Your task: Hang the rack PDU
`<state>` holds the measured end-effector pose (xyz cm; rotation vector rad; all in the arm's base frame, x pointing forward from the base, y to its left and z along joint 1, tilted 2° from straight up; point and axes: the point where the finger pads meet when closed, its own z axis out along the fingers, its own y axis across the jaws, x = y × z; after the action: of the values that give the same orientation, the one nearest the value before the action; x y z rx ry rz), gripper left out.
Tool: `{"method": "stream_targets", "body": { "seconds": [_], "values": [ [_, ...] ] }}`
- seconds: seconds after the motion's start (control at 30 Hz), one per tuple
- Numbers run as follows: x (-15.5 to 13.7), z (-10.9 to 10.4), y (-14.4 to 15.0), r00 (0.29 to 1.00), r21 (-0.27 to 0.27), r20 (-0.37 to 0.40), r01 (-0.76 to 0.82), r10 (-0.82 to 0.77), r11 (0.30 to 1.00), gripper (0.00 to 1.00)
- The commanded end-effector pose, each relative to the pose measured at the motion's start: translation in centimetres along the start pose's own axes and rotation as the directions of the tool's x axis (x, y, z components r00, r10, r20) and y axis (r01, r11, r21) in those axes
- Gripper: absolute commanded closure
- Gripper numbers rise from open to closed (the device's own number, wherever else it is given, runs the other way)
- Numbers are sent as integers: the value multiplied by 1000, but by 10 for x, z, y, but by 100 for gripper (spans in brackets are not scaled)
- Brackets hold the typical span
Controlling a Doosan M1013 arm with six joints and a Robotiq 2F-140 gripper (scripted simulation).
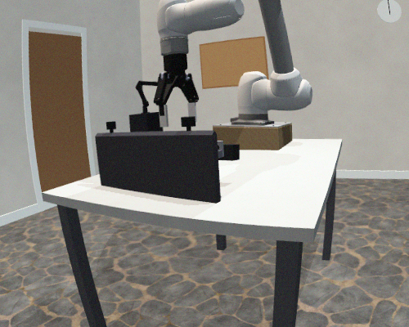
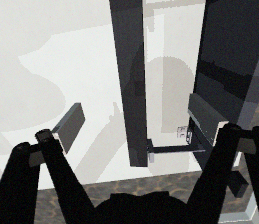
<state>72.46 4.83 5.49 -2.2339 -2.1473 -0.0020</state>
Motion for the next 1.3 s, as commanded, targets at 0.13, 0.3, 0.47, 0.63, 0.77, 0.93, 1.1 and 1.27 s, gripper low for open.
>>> {"method": "stream_targets", "body": {
  "seconds": [0.13,0.3,0.47,0.63,0.77,0.93,1.1,1.27],
  "values": [
    [-2,-3,-5,1000,-1,2,2,-2,1000,0],
    [-2,-3,-17,1000,-1,2,2,-2,1000,0],
    [-2,-3,-37,1000,-1,2,2,-2,1000,0],
    [-2,-3,-51,1000,-1,2,2,-2,1000,0],
    [-2,-3,-71,1000,-1,2,2,-2,1000,0],
    [-2,-3,-95,1000,-1,2,2,-2,1000,0],
    [-2,-3,-113,1000,-1,2,2,-2,1000,0],
    [-2,-3,-121,1000,-1,2,2,-2,1000,0]
  ]
}}
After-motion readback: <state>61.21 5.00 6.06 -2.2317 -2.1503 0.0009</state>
